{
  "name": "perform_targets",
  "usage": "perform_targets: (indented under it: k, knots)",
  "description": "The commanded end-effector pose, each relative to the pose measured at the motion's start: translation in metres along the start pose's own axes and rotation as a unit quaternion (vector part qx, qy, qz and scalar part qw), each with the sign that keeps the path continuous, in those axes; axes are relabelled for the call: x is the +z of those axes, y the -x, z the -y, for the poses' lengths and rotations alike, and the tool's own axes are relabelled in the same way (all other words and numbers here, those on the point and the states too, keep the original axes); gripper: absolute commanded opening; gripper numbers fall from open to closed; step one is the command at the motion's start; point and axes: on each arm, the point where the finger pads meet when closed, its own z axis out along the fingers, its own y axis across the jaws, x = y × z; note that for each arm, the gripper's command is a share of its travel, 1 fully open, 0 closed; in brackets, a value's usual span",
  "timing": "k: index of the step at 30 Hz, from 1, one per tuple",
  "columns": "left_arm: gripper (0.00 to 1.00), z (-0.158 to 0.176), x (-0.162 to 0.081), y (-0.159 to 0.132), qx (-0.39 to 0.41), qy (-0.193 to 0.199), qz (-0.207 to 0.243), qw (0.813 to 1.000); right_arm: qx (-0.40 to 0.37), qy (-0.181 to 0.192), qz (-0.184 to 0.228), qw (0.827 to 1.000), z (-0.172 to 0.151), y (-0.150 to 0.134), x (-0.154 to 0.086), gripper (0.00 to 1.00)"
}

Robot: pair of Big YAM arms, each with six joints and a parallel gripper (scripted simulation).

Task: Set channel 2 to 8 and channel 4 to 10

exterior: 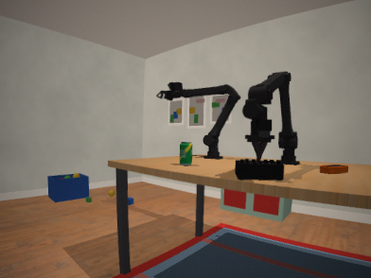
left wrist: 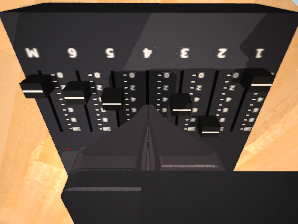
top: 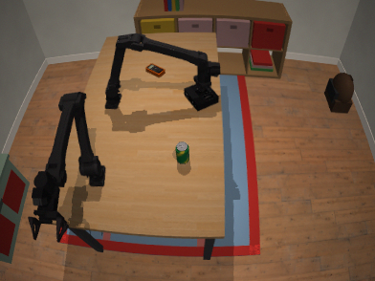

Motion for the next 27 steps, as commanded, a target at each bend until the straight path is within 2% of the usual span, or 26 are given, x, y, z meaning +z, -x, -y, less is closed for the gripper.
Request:
perform_targets:
  k: [1,27]
  knots:
    - [0.0,0.008,-0.0162,-0.0046,-0.001,-0.009,0.015,1.0,0.003,0.004,-0.004,1.0,-0.0031,-0.0091,0.0068,1.0]
    - [0.0,0.0075,-0.0161,-0.0067,-0.001,-0.008,0.013,1.0,0.003,0.004,-0.004,1.0,-0.0031,-0.0091,0.0068,1.0]
